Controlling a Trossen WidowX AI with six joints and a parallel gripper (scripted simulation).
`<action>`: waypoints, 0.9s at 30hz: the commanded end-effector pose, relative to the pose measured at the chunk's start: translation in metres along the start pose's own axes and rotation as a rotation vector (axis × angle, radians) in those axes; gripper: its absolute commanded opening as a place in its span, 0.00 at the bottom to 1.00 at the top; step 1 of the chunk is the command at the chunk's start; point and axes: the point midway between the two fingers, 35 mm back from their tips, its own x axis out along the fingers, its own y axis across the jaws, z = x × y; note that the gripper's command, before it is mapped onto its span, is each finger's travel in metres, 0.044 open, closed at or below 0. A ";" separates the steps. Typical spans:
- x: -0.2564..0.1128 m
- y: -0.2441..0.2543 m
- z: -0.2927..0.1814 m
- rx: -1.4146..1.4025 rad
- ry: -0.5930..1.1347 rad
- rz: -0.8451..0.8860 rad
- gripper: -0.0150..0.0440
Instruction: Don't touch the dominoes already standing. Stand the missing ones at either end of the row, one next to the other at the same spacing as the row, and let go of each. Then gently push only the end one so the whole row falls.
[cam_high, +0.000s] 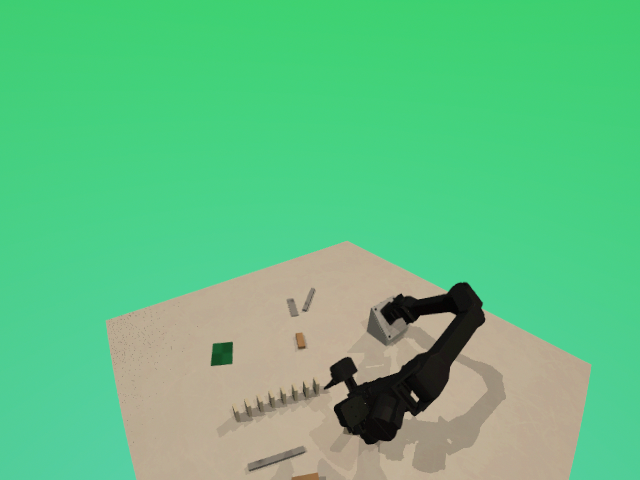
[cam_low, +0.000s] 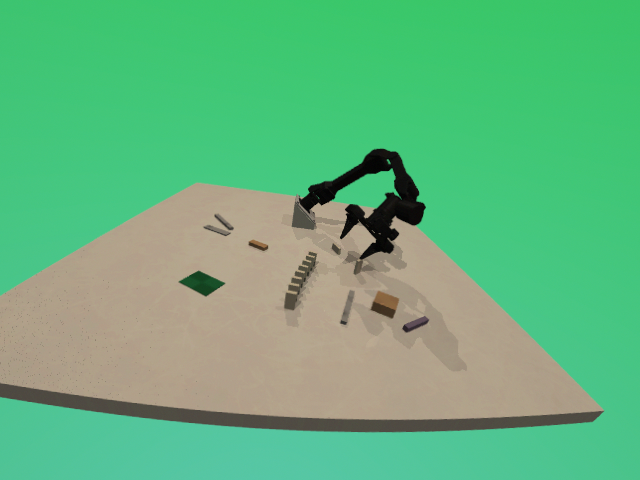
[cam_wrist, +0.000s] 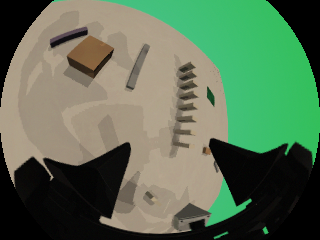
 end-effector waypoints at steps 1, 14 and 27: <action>-0.015 0.004 -0.005 -0.494 0.112 0.485 1.00; -0.031 0.007 -0.004 -0.649 0.046 0.734 1.00; 0.003 0.034 -0.014 -0.649 0.045 0.735 1.00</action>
